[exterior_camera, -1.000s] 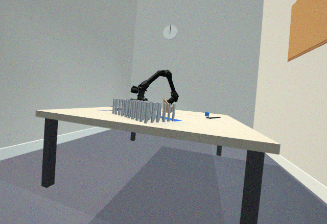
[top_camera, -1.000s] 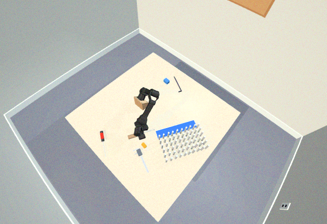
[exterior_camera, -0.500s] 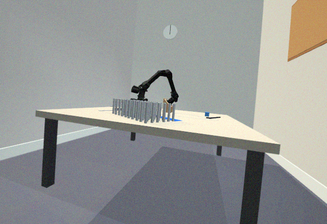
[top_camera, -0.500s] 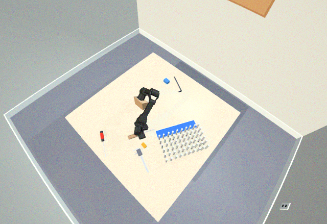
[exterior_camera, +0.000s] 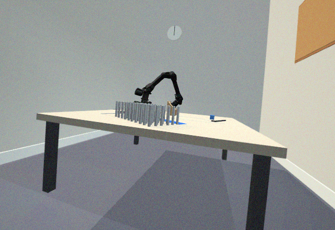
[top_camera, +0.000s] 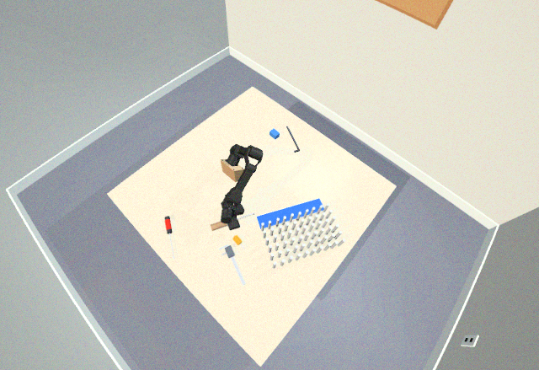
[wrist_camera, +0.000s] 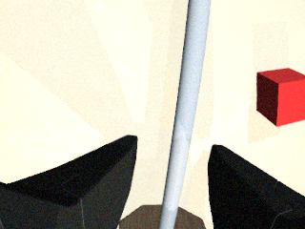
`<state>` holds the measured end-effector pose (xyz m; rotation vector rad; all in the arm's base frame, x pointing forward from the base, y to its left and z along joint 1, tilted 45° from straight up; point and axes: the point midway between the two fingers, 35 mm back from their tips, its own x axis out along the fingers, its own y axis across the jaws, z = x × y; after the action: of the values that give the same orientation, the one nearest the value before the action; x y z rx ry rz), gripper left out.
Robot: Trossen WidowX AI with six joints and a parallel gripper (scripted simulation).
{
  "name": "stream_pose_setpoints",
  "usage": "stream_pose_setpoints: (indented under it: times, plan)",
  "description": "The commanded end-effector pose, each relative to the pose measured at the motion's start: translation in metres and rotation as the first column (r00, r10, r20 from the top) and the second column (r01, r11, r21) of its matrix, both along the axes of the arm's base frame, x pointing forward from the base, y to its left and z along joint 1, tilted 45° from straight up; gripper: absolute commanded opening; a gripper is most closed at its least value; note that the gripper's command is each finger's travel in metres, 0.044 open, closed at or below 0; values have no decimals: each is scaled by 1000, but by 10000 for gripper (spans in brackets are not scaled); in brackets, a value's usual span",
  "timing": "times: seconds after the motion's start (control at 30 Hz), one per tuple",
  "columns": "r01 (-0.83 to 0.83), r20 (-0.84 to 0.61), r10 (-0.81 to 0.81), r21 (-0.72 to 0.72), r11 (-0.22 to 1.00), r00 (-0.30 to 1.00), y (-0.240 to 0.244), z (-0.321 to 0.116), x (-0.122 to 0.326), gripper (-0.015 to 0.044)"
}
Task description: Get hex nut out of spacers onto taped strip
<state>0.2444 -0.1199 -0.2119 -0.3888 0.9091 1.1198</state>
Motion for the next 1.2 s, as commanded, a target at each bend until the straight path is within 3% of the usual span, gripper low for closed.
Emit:
stream_pose_setpoints:
  times: [0.0, 0.27, 0.5, 1.17]
  plan:
    - [-1, -4, 1, 0, 1000, 1000, 0, 0, -1, 236]
    - [-1, -4, 1, 0, 1000, 1000, 0, 0, -1, 440]
    - [5, 15, -5, -12, 1000, 1000, -54, 51, 6, 440]
    - [5, 15, -5, -12, 1000, 1000, -54, 51, 6, 440]
